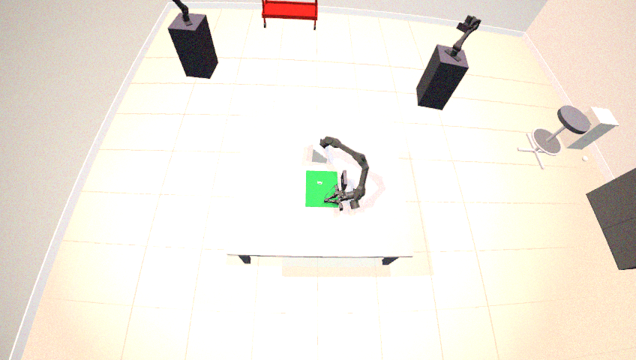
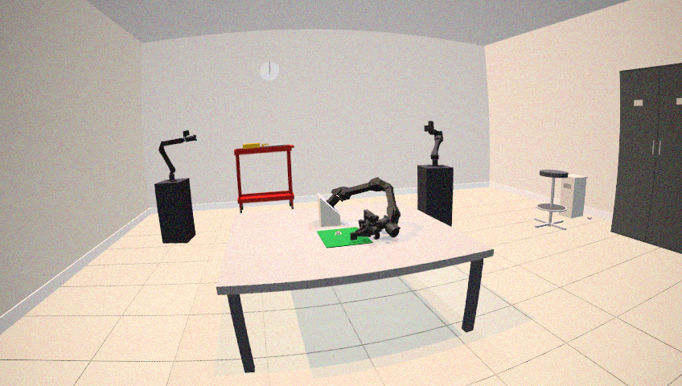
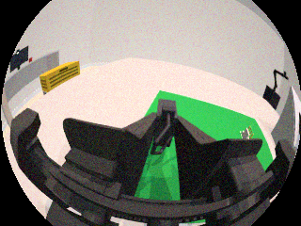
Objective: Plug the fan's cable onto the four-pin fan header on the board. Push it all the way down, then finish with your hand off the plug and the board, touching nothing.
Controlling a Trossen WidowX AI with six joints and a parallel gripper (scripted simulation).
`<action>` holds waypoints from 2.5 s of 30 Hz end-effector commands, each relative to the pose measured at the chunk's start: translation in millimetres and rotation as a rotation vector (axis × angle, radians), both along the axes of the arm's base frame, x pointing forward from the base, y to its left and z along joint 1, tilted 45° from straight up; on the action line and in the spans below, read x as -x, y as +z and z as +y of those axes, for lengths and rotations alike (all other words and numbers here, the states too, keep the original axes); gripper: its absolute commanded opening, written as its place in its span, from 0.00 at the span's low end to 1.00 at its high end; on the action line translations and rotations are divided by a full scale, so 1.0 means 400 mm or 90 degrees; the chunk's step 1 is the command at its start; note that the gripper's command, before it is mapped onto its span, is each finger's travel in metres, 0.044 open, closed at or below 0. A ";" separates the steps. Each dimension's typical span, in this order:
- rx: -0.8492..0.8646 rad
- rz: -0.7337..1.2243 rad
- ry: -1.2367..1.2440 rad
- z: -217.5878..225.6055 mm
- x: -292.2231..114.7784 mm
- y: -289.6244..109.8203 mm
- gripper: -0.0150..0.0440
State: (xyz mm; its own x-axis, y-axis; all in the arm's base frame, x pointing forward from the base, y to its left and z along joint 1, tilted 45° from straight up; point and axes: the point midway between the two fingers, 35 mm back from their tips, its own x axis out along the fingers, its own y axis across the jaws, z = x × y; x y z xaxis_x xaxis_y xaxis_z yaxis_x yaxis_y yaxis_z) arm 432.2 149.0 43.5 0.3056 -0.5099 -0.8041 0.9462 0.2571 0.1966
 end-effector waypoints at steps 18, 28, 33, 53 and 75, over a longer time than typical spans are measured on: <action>0.000 0.000 0.000 0.020 0.001 -0.019 0.25; 0.000 0.000 0.000 0.020 0.001 -0.019 0.25; 0.000 0.000 0.000 0.020 0.001 -0.019 0.25; 0.000 0.000 0.000 0.020 0.001 -0.019 0.25; 0.000 0.000 0.000 0.021 0.001 -0.021 0.49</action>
